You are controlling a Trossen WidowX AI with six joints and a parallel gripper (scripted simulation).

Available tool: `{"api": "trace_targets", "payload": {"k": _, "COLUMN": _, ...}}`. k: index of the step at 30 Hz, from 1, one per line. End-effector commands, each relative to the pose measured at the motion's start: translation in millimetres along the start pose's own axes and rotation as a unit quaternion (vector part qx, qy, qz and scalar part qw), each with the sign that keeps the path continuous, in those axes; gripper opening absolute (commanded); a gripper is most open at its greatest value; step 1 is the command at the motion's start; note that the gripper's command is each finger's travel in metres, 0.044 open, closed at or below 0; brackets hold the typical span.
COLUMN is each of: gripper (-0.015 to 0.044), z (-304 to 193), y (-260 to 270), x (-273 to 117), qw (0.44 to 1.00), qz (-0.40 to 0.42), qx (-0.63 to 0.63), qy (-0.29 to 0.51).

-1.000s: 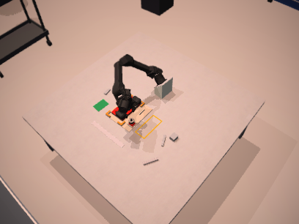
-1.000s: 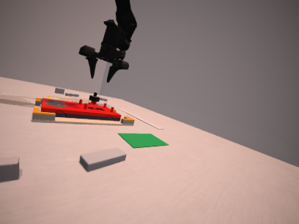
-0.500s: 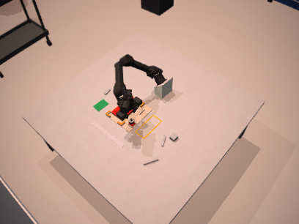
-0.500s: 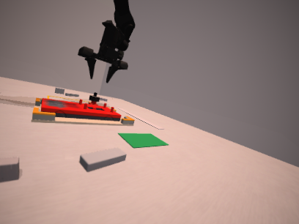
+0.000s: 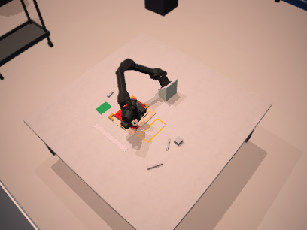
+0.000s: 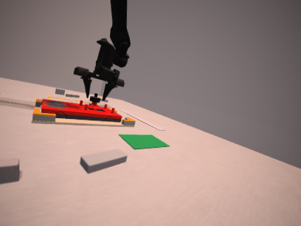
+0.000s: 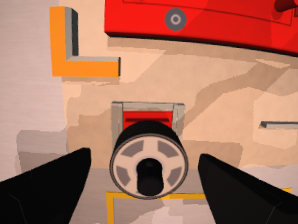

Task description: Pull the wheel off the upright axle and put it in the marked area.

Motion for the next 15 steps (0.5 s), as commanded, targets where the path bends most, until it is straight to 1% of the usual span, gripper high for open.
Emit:
{"api": "trace_targets", "payload": {"k": 1, "gripper": 0.0300, "z": -0.8, "y": -2.6, "x": 3.3, "qw": 1.000, "qz": 0.002, "qx": -0.006, "qy": -0.003}}
{"api": "trace_targets", "payload": {"k": 4, "gripper": 0.0221, "z": -0.3, "y": -0.1, "x": 0.4, "qw": 1.000, "qz": 0.001, "qx": 0.000, "qy": 0.000}}
{"api": "trace_targets", "payload": {"k": 14, "gripper": 0.0155, "z": -0.3, "y": -0.1, "x": 0.4, "qw": 1.000, "qz": 0.001, "qx": 0.000, "qy": 0.000}}
{"api": "trace_targets", "payload": {"k": 15, "gripper": 0.0128, "z": -0.3, "y": -0.1, "x": 0.4, "qw": 1.000, "qz": 0.001, "qx": 0.000, "qy": 0.000}}
Point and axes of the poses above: the point midway between the two fingers, 35 mm back from their tips, its own x axis out along the fingers, its own y axis across the jaws, z = x × y, the point moved 6 cm from there along -x, back along the fingers, and after that the axes turned 14 degrees about x, right-handed, at the moved point
